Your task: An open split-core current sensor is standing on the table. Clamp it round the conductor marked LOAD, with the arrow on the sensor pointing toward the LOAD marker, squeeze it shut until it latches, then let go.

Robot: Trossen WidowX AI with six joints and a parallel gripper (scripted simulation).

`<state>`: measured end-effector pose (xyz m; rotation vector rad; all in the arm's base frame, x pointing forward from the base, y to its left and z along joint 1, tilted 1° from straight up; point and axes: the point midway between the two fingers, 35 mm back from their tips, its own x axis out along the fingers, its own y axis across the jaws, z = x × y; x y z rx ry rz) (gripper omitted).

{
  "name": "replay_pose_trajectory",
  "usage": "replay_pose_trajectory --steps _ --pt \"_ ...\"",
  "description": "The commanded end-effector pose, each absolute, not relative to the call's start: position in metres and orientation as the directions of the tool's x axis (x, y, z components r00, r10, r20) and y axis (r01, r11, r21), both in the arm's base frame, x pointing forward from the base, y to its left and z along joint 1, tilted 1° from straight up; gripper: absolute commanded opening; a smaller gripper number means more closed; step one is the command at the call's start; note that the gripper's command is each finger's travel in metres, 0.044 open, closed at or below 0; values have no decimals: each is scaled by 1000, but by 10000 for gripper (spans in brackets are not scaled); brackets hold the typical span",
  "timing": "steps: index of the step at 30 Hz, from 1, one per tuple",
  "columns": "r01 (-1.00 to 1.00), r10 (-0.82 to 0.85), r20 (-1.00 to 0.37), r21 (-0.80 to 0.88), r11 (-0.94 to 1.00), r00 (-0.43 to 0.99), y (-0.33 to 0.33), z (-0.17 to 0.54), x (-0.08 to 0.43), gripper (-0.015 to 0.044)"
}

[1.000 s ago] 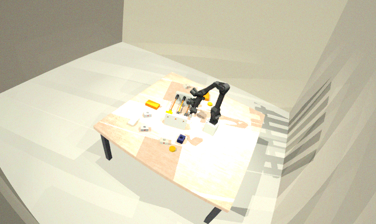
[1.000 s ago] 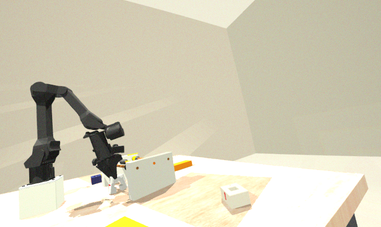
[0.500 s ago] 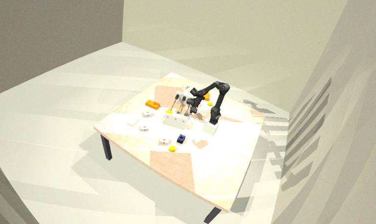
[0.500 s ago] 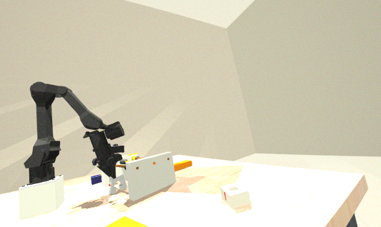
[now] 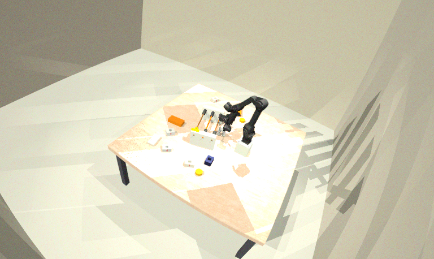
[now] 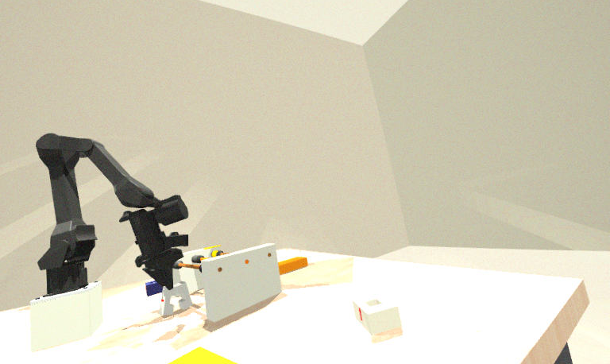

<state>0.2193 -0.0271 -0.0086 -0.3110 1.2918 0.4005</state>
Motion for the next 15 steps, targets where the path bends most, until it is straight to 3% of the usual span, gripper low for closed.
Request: replay_pose_trajectory --steps 1,6,15 --pt "-458 118 -967 1 889 226 -33 -8 201 0" --pt "-458 118 -967 1 889 226 -34 -9 197 0" --pt "-452 112 -969 1 892 219 -34 -10 201 236"
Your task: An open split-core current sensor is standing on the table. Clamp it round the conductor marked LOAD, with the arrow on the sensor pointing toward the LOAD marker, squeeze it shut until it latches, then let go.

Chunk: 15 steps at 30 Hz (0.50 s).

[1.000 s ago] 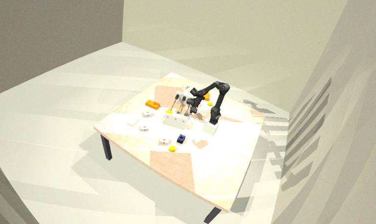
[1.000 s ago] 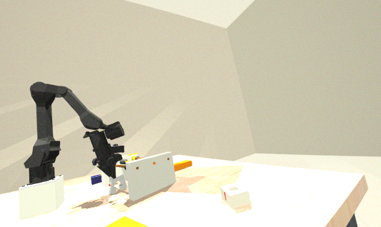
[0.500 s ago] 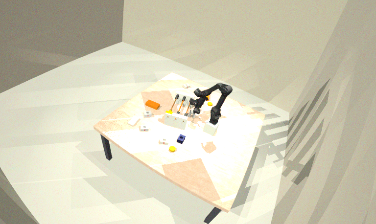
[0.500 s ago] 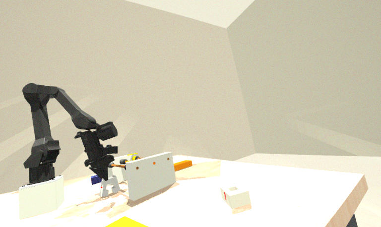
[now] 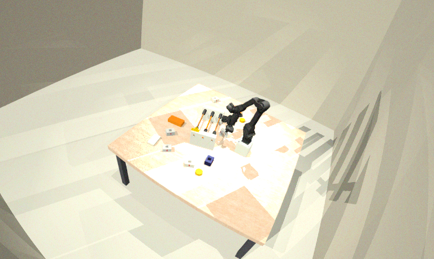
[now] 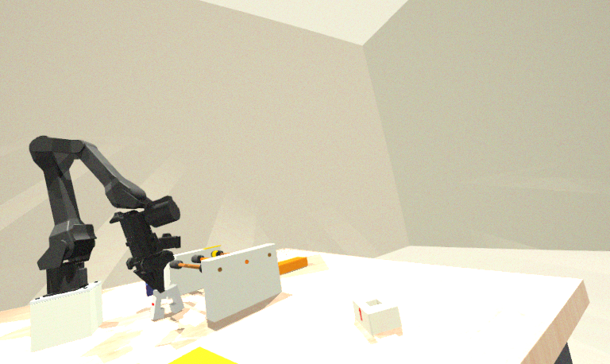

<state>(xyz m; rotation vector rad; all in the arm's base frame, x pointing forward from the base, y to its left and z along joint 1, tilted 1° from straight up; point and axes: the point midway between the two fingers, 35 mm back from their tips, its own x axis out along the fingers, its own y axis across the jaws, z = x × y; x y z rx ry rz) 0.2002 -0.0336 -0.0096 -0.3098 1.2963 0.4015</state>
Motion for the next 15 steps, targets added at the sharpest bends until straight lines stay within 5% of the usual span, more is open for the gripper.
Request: replay_pose_trajectory --steps 1,15 --pt "-452 112 -969 1 892 219 -34 -10 201 263" --pt "-458 117 -967 1 889 225 -42 44 184 282"
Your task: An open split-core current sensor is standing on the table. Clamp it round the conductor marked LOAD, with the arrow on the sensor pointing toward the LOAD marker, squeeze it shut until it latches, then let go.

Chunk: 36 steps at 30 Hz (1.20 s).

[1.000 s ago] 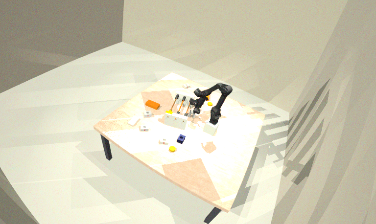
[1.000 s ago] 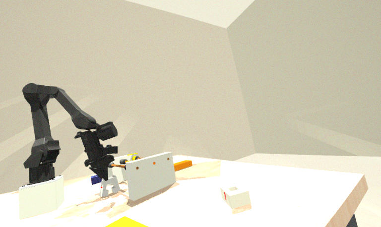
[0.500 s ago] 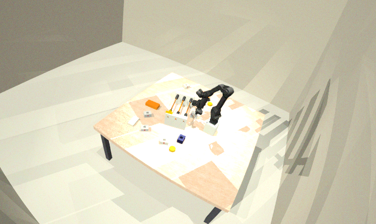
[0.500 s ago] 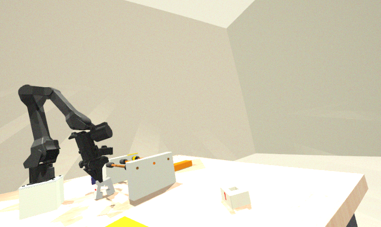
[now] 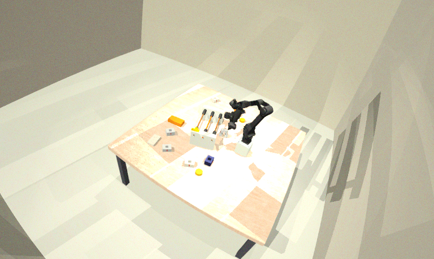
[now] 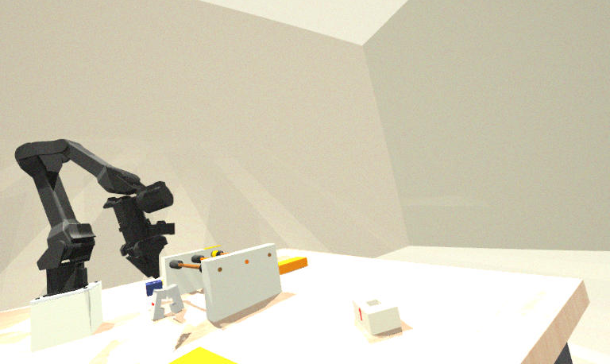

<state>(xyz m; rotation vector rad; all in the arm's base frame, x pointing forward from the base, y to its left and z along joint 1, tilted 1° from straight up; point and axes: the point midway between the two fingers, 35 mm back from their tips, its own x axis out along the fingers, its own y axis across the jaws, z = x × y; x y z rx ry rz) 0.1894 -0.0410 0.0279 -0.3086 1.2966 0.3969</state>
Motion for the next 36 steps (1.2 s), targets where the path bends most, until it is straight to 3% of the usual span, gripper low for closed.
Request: replay_pose_trajectory --steps 1,4,11,20,25,36 --pt "-458 117 -967 1 889 225 -42 44 184 282" --pt "-411 115 -969 16 911 217 -41 44 185 320" --pt "140 86 -988 104 985 130 -36 47 197 320" --pt "772 24 -999 35 635 26 -27 47 215 320" --pt "885 3 -1000 3 465 1 -24 47 220 320" --pt "889 2 -1000 2 458 1 -24 46 220 320"
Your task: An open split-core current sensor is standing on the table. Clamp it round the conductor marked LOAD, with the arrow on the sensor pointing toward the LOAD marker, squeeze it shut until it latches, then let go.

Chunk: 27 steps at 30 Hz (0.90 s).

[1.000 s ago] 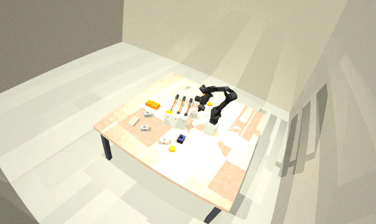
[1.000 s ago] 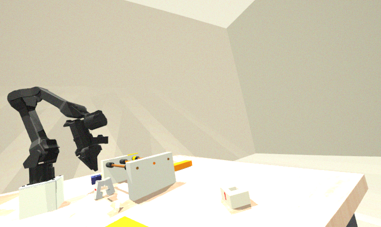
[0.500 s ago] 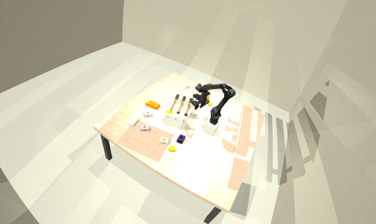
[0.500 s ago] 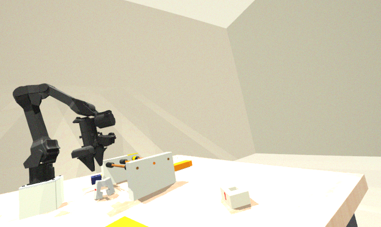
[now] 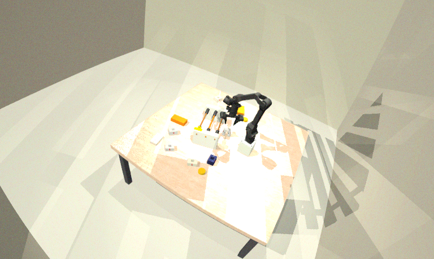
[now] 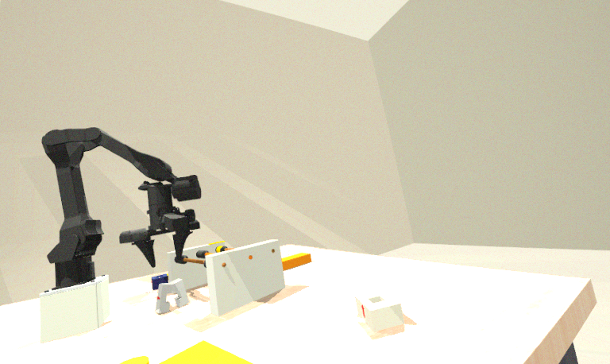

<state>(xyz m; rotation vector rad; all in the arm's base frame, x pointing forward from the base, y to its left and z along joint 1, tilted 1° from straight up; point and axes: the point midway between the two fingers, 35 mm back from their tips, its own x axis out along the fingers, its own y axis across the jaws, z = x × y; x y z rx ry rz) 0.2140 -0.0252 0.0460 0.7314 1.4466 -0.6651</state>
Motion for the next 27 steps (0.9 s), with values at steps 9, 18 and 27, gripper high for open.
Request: replay_pose_trajectory --steps 9,18,27 --pt "889 2 -1000 2 458 1 -24 32 222 320" --pt "889 2 -1000 2 458 1 -24 17 222 320" --pt "889 2 -1000 2 458 1 -24 2 222 320"
